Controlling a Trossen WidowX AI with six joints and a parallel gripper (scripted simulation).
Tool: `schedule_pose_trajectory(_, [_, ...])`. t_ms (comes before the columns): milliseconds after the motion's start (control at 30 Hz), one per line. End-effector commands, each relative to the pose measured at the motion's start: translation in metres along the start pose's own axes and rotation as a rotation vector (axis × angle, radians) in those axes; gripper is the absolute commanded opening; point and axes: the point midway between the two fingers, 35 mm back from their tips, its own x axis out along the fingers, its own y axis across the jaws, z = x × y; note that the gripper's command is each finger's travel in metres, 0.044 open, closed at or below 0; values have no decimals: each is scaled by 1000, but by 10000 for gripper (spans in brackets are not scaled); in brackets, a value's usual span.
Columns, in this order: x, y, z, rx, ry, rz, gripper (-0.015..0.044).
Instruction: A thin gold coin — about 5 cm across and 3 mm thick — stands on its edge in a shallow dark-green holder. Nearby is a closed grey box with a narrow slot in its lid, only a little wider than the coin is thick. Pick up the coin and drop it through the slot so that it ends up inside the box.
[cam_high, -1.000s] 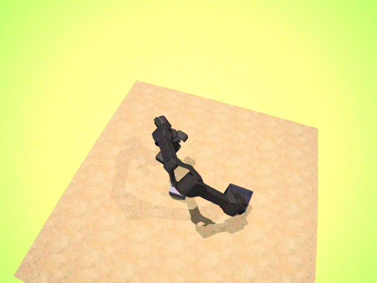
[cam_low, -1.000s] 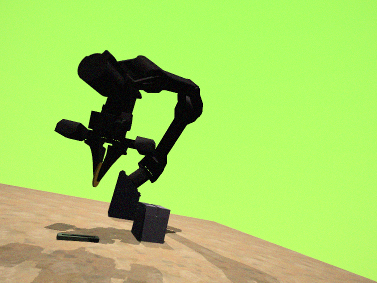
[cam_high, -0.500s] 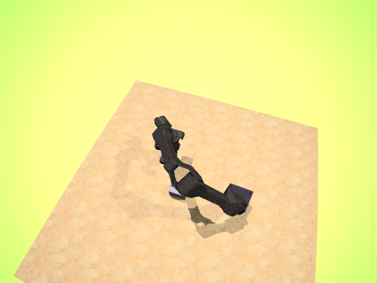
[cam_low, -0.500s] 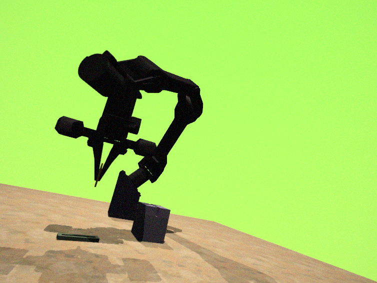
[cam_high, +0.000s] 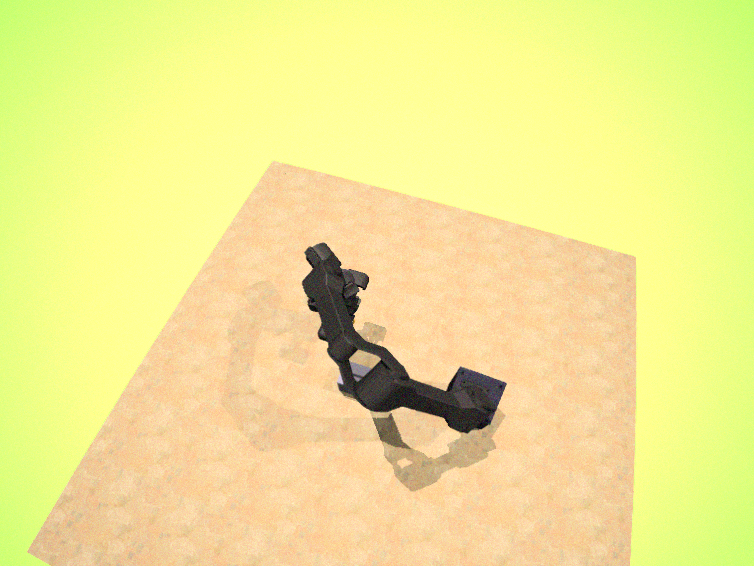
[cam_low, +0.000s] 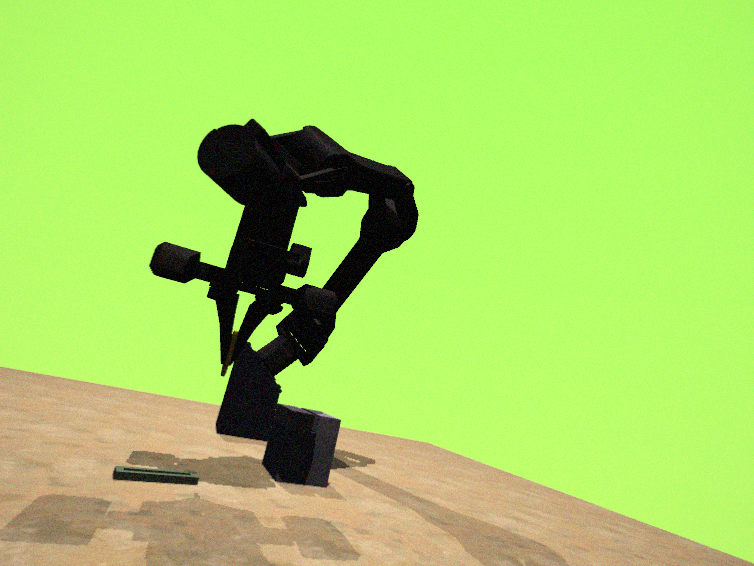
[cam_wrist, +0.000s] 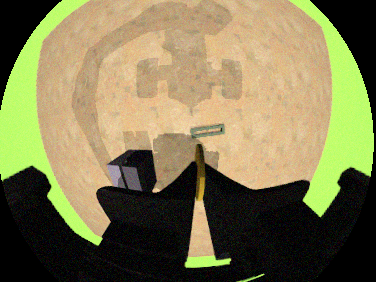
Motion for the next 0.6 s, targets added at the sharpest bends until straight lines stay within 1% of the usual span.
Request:
schedule_pose_trajectory(0, [-3, 11, -3, 12, -7, -1, 0])
schedule_pose_trajectory(567, [-4, 51, -21, 6, -6, 0, 0])
